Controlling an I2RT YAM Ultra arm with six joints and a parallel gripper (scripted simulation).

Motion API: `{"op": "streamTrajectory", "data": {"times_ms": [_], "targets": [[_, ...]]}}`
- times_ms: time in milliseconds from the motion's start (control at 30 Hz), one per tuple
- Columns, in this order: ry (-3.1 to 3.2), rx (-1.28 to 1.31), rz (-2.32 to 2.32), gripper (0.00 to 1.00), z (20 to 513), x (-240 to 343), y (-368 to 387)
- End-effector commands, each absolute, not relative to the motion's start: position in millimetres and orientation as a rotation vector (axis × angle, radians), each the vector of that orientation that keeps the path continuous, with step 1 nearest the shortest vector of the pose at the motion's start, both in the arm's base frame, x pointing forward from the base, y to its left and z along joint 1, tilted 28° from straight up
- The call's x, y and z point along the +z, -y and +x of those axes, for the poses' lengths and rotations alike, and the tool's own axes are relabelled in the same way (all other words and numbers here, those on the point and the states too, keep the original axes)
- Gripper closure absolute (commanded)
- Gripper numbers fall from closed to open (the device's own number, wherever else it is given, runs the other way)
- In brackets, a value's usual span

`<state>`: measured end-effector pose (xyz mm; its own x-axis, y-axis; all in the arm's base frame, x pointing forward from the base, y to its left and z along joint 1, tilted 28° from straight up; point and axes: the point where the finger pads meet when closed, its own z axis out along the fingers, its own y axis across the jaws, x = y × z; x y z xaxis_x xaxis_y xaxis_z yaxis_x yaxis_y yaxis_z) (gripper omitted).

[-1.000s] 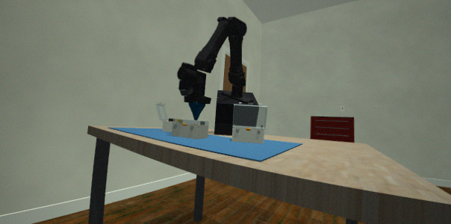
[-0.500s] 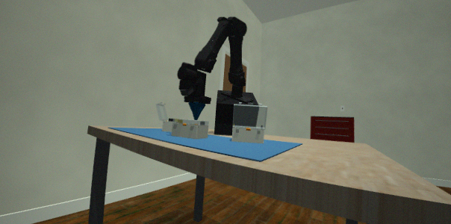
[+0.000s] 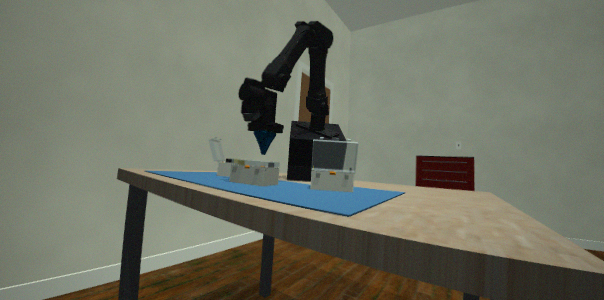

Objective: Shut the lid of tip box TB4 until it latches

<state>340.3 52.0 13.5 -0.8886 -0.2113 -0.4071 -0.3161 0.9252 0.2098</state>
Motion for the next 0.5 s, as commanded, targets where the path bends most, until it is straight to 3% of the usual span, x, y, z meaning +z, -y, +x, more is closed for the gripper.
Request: {"op": "streamTrajectory", "data": {"times_ms": [0, 467], "targets": [[-2.656, 0.372, -0.379, 1.0, 349, 36, -46], [-2.656, 0.371, -0.379, 1.0, 342, 54, -39]]}}
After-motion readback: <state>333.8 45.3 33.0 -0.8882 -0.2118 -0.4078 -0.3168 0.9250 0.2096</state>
